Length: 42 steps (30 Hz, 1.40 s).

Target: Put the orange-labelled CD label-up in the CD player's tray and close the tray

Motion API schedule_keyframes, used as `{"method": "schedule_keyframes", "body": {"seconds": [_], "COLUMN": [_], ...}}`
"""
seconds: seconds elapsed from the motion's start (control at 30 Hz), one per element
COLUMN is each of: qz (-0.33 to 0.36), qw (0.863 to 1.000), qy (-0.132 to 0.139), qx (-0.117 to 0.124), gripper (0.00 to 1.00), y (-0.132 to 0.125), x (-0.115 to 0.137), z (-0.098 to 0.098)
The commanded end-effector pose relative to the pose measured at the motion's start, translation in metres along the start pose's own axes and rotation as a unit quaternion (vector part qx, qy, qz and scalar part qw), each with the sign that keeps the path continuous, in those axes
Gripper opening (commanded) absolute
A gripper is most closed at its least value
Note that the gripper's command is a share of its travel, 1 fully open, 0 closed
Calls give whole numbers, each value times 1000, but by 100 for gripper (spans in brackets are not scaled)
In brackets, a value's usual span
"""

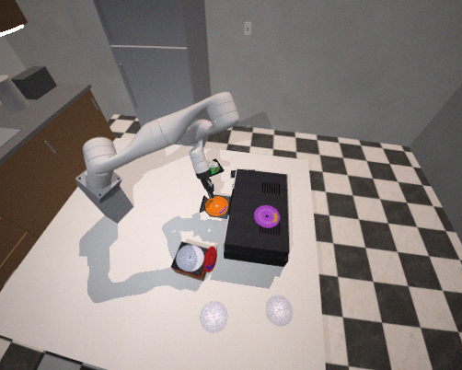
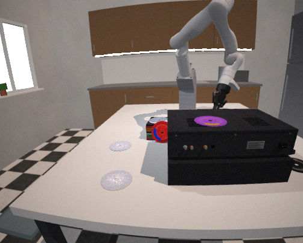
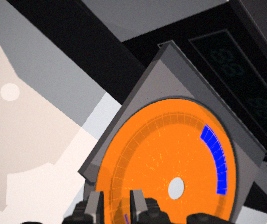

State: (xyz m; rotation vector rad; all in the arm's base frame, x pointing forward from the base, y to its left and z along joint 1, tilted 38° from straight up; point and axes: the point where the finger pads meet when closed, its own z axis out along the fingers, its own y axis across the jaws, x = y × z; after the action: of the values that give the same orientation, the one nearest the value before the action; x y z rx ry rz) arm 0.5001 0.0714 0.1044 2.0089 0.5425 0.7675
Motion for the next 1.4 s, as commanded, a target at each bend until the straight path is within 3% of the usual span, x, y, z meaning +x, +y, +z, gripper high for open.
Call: {"method": "schedule_keyframes", "body": {"seconds": [0.0, 0.4, 0.77, 1.07, 1.37], "qz": [0, 0, 0, 0, 0], "qw": [1000, 1000, 1000, 1000, 1000], "qy": [1, 1, 1, 1, 1], "qx": [0, 0, 0, 0, 0], "gripper": [24, 24, 24, 24, 24], "y": [0, 0, 0, 2, 32], "x": [1, 1, 1, 1, 1], "z": [-1, -2, -33, -38, -91]}}
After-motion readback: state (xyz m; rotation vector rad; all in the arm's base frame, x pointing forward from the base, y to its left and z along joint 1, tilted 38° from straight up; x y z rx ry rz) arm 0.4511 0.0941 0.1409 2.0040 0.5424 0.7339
